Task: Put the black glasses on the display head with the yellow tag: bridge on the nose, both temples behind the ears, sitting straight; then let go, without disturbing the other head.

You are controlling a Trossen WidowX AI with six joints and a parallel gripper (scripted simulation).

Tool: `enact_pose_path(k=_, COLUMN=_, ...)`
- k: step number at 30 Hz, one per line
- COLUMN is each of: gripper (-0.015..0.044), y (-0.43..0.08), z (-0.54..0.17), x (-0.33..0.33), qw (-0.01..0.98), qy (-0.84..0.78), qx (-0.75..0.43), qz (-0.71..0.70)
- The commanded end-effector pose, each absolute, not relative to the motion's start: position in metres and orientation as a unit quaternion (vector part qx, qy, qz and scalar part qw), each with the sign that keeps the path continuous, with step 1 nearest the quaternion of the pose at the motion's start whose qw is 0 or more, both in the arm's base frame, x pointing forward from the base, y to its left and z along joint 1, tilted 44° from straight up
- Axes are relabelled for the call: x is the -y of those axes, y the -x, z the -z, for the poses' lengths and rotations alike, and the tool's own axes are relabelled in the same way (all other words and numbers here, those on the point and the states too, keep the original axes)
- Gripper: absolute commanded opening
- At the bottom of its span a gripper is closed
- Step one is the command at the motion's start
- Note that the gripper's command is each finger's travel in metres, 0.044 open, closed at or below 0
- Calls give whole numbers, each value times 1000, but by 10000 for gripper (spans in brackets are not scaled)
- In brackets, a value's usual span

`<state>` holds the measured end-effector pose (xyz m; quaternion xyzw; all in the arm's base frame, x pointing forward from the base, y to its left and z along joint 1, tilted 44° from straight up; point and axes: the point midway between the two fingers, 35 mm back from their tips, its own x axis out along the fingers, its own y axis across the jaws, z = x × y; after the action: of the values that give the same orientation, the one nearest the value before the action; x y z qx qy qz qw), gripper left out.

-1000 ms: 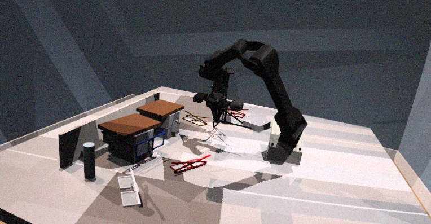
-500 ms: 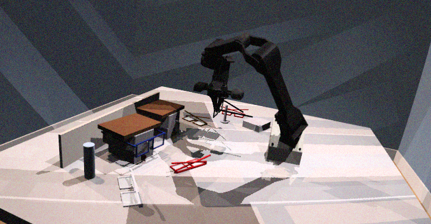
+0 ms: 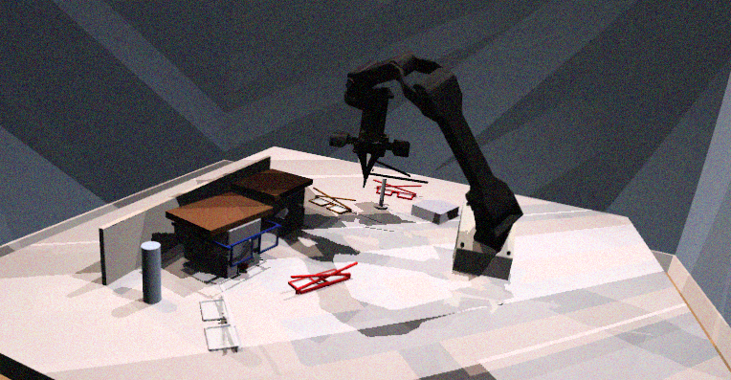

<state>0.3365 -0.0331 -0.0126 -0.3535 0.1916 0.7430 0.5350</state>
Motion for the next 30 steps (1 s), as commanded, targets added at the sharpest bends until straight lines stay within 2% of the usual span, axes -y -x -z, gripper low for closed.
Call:
enact_pose_path(k=1, gripper=0, y=-343, z=29, x=50, qw=521, qy=371, qx=-169, qz=-750)
enact_pose_path(k=18, gripper=0, y=-355, z=91, x=105, qw=473, qy=430, qx=-79, qz=-765)
enact_pose_path(k=30, gripper=0, y=-353, z=103, x=95, qw=473, qy=431, qx=-78, qz=-765)
